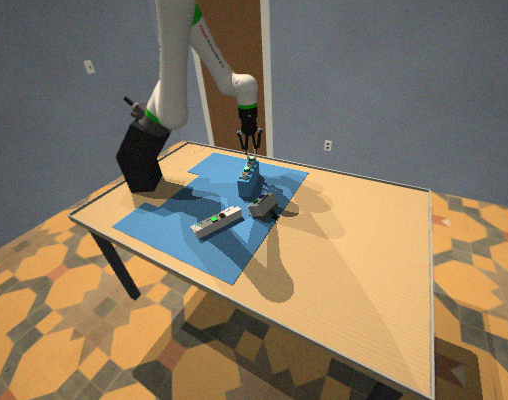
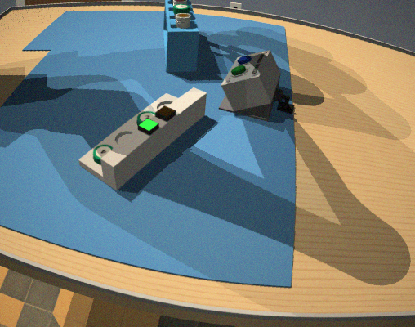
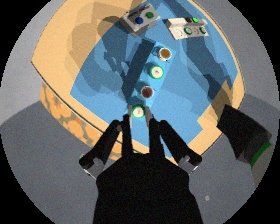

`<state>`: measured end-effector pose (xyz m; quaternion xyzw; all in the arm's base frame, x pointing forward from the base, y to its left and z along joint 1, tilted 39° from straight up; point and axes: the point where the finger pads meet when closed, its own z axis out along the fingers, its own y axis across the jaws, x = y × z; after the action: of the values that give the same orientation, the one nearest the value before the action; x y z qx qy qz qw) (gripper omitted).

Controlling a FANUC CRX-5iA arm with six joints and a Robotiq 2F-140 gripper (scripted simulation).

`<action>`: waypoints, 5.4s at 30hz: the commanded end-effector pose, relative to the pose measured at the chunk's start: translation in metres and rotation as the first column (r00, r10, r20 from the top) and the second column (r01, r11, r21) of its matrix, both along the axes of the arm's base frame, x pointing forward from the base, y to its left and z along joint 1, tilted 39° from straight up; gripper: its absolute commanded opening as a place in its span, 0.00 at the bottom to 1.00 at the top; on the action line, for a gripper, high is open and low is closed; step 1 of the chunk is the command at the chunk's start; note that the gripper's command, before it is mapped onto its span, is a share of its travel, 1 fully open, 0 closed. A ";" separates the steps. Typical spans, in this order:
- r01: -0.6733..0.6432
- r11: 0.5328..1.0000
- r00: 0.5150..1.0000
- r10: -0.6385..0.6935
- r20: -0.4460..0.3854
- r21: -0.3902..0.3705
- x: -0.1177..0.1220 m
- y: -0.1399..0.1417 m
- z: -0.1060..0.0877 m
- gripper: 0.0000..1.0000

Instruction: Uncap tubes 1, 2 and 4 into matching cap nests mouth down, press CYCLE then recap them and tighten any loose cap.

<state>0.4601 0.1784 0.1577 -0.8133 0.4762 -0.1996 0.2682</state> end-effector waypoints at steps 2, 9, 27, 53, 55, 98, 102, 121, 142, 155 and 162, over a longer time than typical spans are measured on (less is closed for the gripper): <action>0.066 0.997 0.998 -0.065 -0.022 0.048 0.000 0.000 0.000 0.00; 0.250 0.953 0.967 -0.235 -0.099 0.171 0.000 0.000 0.000 0.00; 0.580 0.735 0.813 -0.500 -0.297 0.350 0.001 0.000 -0.001 0.00; 0.321 0.922 0.945 -0.298 -0.134 0.215 0.000 0.000 0.000 0.35; 0.259 0.949 0.964 -0.244 -0.103 0.177 0.000 0.000 0.000 0.35; 0.301 0.932 0.952 -0.281 -0.124 0.203 0.000 0.000 -0.001 0.00; 0.353 0.906 0.934 -0.324 -0.151 0.234 0.001 0.000 -0.001 0.00; 0.580 0.735 0.813 -0.500 -0.297 0.350 0.001 0.000 -0.001 0.35; 0.259 0.949 0.964 -0.244 -0.103 0.177 0.000 0.000 0.000 0.35; -0.085 0.994 0.996 0.086 0.025 -0.066 0.000 0.000 0.000 0.35; -0.112 0.990 0.993 0.115 0.032 -0.087 0.000 0.000 0.000 0.00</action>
<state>0.4601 0.1791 0.1574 -0.8420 0.4187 -0.2258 0.2543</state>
